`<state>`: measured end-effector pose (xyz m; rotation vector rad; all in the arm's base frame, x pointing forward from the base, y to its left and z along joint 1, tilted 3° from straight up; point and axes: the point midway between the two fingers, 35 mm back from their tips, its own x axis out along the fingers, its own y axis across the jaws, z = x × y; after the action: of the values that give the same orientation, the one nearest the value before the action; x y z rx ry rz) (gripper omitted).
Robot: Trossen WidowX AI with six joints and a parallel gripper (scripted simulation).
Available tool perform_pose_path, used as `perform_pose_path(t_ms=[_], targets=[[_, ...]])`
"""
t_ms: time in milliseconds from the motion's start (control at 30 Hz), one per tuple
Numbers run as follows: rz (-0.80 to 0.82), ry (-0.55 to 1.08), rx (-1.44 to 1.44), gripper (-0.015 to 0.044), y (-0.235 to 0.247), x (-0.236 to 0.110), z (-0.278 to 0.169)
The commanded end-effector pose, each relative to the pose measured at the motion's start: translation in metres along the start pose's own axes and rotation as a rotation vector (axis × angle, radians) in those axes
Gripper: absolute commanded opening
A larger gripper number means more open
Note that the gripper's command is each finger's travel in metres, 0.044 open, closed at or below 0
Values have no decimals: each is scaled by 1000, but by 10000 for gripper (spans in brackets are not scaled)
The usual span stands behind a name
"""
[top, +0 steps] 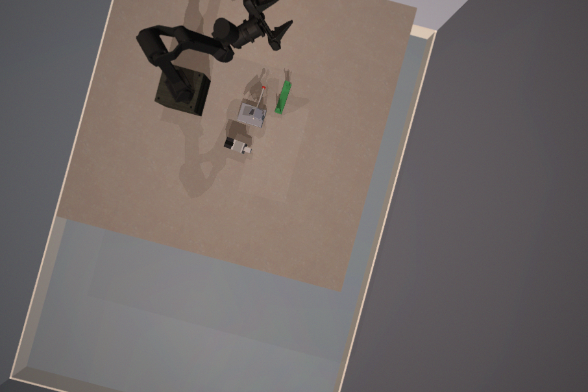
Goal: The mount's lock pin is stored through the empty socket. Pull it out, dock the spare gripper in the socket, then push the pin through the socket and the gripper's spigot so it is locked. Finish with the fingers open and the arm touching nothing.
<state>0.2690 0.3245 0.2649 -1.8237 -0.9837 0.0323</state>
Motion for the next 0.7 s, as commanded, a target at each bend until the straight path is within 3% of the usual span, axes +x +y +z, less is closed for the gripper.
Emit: perform_pose_path(t_ms=[0,100,300,567,667], targets=[[10,-5,3,374,2,1,0],[157,-71,49,300,32,14,6],[568,-179,195,300,106,18,6],[1165,-177,432,300,166,-37,-19],[1305,-135,506,300,169,-54,-32]])
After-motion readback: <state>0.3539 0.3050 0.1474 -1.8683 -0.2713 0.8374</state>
